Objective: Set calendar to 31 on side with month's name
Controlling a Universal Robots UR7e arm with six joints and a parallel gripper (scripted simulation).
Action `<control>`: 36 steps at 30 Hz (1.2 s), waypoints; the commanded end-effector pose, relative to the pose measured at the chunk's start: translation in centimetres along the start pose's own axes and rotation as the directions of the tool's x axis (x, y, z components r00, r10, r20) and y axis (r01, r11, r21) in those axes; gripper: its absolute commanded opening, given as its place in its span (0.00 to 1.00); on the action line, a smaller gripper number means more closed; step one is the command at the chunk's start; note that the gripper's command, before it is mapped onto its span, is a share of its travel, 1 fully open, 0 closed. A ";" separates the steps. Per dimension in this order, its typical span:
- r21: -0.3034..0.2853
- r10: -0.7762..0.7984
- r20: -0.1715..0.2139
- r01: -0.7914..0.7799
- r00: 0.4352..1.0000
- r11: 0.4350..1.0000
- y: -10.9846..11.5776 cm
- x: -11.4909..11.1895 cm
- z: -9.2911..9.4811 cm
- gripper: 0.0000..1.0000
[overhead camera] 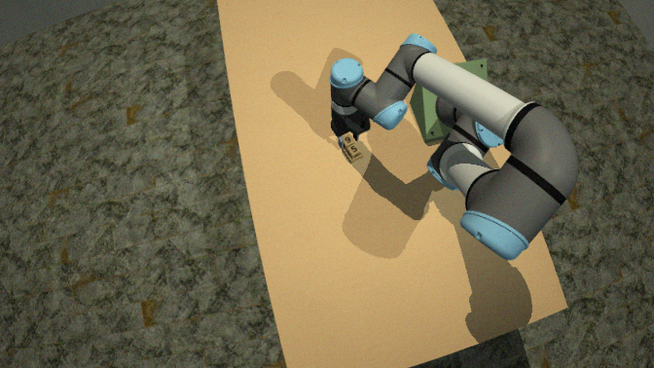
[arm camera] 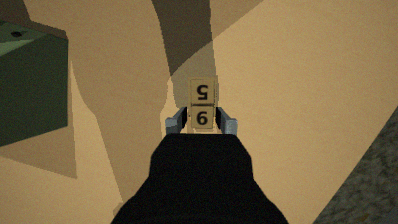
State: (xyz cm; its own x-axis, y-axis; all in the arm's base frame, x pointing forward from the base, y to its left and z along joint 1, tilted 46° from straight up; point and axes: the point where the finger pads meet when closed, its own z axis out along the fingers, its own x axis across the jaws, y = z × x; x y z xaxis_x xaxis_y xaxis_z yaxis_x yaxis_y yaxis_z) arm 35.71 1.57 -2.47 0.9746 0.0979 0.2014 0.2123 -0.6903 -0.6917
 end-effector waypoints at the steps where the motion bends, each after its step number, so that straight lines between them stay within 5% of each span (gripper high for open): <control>1: -0.007 -0.002 -0.003 0.002 1.000 1.000 0.3 0.2 -2.0 0.90; 11: -0.007 -0.002 -0.003 0.002 1.000 1.000 0.2 0.1 -7.3 0.90; 17: -0.007 -0.002 -0.003 0.002 1.000 1.000 0.2 0.1 -8.5 0.90; 22: -0.007 -0.002 -0.003 0.002 1.000 1.000 0.2 0.1 -8.9 0.90; 23: -0.007 -0.002 -0.003 0.002 1.000 1.000 0.2 0.1 -8.9 1.00; 36: -0.004 -0.001 -0.002 0.001 1.000 1.000 0.1 0.1 -8.7 1.00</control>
State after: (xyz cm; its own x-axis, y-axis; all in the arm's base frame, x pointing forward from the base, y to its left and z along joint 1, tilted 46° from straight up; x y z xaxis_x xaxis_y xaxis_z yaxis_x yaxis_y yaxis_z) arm 35.14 -4.54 3.43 0.9745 0.0977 0.2021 0.2126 -0.6909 -0.6910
